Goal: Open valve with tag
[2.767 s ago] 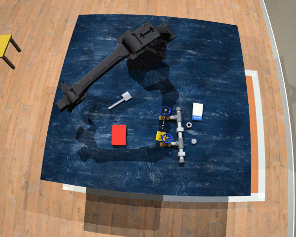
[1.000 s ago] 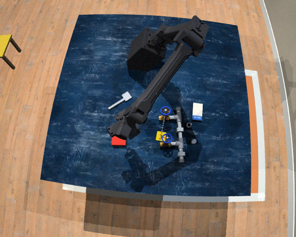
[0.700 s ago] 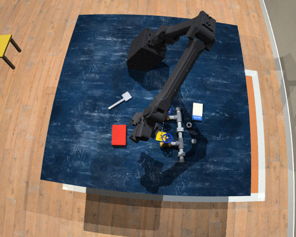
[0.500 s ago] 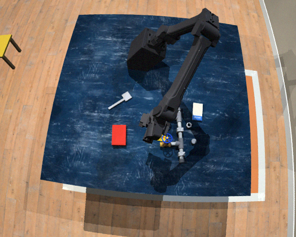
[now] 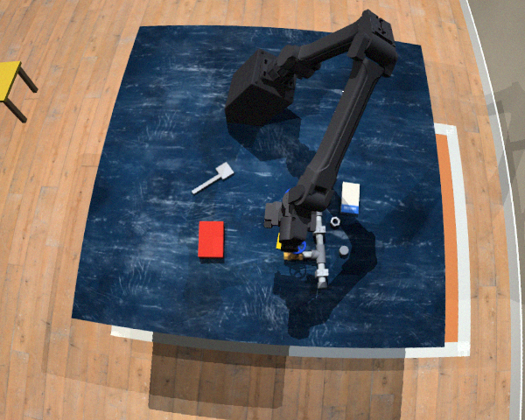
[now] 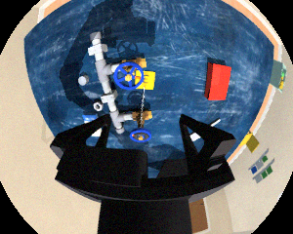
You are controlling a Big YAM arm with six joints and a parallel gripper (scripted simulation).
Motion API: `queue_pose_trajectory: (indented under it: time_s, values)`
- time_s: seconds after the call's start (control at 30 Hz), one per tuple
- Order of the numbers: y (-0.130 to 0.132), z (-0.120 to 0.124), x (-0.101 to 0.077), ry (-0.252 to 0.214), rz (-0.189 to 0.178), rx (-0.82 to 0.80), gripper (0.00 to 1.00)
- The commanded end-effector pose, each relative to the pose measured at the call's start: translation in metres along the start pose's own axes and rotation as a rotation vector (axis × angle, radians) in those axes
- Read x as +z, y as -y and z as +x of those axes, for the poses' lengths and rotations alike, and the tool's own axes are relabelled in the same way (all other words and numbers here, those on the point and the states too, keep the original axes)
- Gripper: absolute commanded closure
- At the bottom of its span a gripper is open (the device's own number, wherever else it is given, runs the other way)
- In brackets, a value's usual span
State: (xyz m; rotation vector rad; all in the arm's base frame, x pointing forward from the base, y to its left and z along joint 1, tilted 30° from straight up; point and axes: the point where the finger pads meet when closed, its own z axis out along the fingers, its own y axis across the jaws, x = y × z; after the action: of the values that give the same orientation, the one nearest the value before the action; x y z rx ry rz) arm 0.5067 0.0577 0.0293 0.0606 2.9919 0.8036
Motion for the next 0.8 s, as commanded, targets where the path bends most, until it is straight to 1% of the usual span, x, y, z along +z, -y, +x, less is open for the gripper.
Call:
queue_pose_trajectory:
  time_s: [0.0,0.77]
  values:
    - [-0.0083,-0.0047,-0.0068,0.008,0.000,-0.040,0.00]
    - [-0.0059,-0.0051,-0.0082,0.011,0.000,-0.035,0.00]
